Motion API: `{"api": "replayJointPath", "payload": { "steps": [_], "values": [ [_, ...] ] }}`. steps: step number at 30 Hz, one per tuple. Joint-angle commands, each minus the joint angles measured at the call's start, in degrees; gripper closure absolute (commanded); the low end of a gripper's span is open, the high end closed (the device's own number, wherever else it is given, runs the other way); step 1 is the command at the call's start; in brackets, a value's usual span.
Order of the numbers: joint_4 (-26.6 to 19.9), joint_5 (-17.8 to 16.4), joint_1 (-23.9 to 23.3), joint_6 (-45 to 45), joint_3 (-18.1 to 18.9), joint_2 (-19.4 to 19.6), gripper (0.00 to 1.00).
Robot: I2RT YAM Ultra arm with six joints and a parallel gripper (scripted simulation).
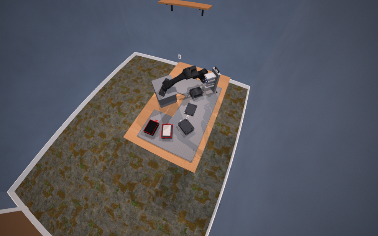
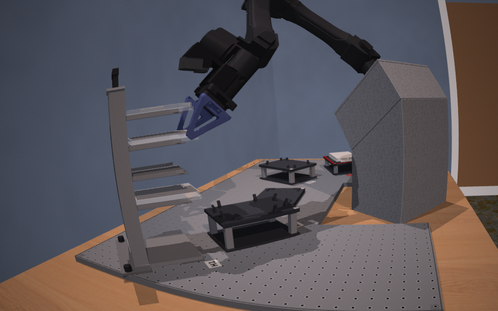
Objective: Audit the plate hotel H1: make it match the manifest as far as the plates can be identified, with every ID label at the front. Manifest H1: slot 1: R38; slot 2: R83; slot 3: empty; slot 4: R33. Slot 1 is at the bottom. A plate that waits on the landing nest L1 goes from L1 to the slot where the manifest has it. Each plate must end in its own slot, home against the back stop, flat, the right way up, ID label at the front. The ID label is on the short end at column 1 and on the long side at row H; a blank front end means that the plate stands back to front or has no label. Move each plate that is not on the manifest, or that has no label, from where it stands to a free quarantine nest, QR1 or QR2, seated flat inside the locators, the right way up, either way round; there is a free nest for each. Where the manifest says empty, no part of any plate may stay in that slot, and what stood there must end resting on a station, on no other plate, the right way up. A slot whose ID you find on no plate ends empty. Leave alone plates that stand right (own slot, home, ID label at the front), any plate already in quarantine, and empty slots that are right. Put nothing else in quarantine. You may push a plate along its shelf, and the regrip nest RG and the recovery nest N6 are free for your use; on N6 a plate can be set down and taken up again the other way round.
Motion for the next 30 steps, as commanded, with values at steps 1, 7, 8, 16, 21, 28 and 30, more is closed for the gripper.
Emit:
{"api": "replayJointPath", "payload": {
  "steps": [1,7,8,16,21,28,30],
  "values": [
    [-0.3,0.3,0.7,0.0,-1.6,-1.4,0.15],
    [0.7,0.4,1.0,0.1,-3.4,-2.1,0.15],
    [1.3,0.5,1.0,0.2,-3.8,-2.3,0.15],
    [2.9,0.6,1.1,0.5,-6.7,-3.5,0.15],
    [2.9,0.6,1.2,0.5,-7.8,-3.8,0.15],
    [5.2,0.7,1.3,0.6,-10.3,-4.9,0.15],
    [5.5,0.7,1.3,0.6,-11.0,-5.2,0.15]
  ]
}}
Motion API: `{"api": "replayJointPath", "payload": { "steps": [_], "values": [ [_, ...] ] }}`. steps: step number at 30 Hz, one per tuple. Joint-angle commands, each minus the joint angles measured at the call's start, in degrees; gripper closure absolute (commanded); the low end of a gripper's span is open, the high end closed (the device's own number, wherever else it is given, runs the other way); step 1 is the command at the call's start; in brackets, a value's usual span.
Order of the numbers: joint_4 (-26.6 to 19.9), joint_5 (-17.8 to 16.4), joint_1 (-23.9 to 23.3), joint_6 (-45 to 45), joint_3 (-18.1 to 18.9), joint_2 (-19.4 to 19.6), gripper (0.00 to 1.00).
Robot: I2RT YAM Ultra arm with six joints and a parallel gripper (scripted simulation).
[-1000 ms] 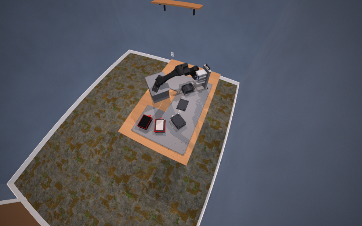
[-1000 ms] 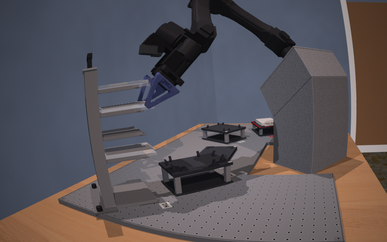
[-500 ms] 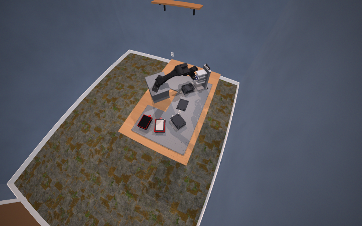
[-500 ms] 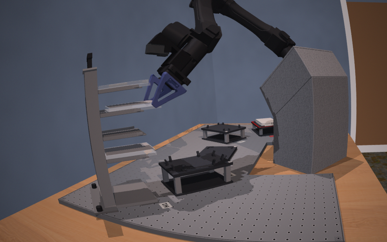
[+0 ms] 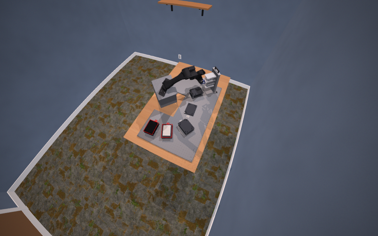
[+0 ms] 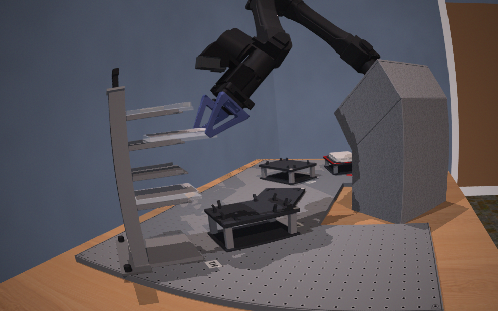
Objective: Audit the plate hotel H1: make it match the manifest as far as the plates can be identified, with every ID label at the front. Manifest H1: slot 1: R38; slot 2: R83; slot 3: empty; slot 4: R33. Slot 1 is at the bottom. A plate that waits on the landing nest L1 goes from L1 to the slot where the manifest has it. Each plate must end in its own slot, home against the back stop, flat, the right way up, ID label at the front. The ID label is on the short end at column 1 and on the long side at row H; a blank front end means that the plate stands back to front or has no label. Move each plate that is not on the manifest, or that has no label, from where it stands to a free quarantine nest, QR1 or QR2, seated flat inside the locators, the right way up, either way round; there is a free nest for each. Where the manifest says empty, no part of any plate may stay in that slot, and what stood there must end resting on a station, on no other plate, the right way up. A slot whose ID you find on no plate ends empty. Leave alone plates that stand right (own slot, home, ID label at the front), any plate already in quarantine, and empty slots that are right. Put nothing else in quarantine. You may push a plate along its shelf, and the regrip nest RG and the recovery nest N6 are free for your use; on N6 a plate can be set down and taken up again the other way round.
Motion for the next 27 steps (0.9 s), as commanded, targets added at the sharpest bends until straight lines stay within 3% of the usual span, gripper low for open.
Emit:
{"api": "replayJointPath", "payload": {
  "steps": [1,27],
  "values": [
    [0.3,0.6,1.2,0.5,-1.9,-1.5,0.15],
    [4.8,0.9,1.6,0.7,-9.4,-4.3,0.15]
  ]
}}
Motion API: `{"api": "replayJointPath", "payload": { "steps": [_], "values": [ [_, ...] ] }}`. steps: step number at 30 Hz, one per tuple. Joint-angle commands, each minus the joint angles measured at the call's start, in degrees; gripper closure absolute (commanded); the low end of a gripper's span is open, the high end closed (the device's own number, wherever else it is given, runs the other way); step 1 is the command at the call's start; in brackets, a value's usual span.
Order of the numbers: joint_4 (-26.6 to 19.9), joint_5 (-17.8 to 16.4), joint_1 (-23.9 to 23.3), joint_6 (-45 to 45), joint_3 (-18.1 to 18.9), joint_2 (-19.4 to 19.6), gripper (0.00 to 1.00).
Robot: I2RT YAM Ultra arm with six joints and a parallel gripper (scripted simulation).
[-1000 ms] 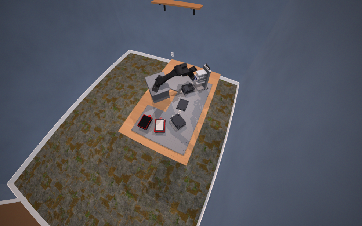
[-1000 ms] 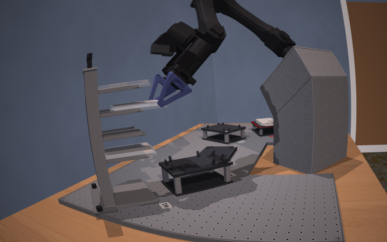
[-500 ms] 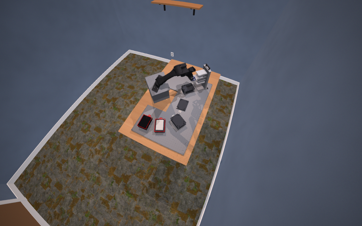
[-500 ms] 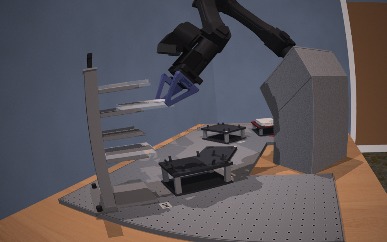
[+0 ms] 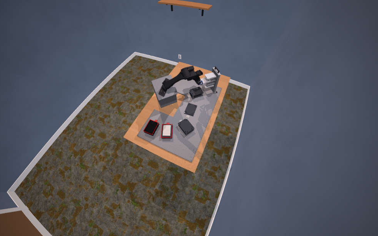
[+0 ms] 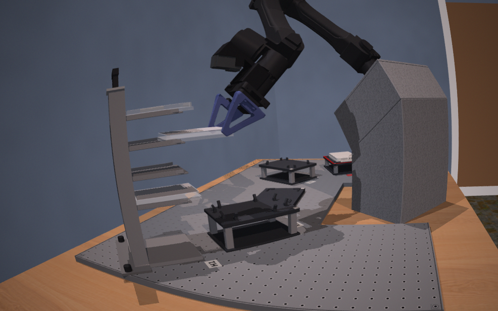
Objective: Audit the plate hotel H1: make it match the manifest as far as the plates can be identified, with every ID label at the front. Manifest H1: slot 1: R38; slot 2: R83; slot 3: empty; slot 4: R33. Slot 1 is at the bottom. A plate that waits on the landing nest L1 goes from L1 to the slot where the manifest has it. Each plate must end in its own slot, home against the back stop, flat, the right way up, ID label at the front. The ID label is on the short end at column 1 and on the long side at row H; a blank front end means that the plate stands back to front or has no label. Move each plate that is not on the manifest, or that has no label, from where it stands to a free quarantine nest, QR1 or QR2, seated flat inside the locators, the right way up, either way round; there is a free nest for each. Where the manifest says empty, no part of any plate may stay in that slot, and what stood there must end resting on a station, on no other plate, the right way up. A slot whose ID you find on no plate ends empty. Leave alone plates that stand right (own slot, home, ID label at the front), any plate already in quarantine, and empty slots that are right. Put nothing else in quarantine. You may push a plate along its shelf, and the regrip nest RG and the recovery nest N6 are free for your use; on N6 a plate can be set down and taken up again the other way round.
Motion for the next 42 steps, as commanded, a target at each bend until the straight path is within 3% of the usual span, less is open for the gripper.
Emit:
{"api": "replayJointPath", "payload": {
  "steps": [1,42],
  "values": [
    [0.4,0.5,1.2,0.3,-1.9,-1.6,0.15],
    [8.7,0.9,2.1,1.1,-13.9,-5.6,0.15]
  ]
}}
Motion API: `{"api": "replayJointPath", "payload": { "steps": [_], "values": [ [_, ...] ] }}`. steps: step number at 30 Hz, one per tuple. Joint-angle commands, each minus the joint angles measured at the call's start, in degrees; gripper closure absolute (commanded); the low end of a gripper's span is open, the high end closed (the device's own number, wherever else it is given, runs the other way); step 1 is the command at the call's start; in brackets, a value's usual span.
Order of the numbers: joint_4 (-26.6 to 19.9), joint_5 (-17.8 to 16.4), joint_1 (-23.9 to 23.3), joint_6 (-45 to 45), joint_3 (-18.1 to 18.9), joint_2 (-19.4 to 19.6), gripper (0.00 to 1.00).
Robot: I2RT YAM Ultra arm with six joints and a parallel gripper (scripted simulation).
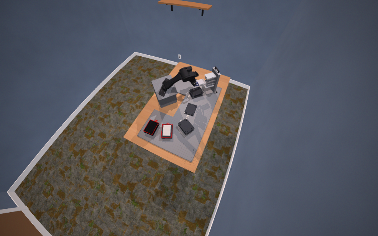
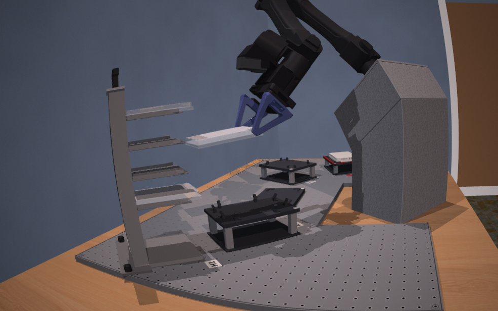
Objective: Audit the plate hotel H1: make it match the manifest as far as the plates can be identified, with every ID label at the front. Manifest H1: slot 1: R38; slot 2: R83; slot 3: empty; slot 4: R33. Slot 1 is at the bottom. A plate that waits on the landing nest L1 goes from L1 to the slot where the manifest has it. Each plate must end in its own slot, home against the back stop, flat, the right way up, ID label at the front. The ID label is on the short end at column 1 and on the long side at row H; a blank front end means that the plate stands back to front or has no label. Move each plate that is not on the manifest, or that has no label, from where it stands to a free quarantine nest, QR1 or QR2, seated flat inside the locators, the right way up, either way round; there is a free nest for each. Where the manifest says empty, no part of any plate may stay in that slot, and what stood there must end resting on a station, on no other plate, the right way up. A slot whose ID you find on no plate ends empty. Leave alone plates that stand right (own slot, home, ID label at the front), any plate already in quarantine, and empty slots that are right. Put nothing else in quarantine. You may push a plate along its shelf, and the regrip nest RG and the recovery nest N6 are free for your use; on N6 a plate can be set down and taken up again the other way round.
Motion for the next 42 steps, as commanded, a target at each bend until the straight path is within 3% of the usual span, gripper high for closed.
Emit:
{"api": "replayJointPath", "payload": {
  "steps": [1,34,39,40,42],
  "values": [
    [2.1,0.0,1.5,0.4,-1.5,-1.8,0.15],
    [8.7,0.8,2.5,1.2,-10.5,-3.7,0.15],
    [8.7,0.6,2.5,1.1,-8.8,-3.9,0.15],
    [9.0,0.3,2.4,0.7,-8.7,-1.5,0.15],
    [10.0,0.0,1.1,0.2,-8.5,-0.6,0.15]
  ]
}}
